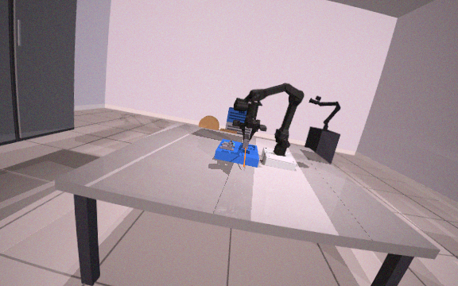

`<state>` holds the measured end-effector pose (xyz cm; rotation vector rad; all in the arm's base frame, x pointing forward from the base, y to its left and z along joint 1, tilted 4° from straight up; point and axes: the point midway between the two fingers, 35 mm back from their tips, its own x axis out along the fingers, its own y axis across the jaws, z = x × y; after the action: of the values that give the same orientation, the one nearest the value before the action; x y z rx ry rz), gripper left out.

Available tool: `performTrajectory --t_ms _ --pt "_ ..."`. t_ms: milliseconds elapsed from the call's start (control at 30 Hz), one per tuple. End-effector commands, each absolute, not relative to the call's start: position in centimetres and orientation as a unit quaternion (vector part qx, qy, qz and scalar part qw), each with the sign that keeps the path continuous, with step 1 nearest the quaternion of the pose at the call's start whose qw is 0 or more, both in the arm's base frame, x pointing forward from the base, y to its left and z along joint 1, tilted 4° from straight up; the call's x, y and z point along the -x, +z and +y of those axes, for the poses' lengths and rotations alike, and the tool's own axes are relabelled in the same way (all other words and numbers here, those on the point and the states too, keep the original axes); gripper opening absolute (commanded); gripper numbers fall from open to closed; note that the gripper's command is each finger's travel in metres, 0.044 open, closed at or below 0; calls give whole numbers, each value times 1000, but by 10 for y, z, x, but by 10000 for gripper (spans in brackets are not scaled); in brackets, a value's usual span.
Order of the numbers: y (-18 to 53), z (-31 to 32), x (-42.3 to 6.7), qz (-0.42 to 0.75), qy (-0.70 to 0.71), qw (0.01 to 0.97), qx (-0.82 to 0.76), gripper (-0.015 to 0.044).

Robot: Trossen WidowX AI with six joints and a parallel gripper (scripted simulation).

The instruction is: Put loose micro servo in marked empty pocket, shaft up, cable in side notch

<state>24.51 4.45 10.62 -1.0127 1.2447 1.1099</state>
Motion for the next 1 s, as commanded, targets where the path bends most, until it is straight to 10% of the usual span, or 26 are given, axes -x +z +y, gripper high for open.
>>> performTrajectory --t_ms 0,967 --pt "109 42 -250 525 468 563 434 0" --pt "101 -73 -223 528 466 560 437 0"
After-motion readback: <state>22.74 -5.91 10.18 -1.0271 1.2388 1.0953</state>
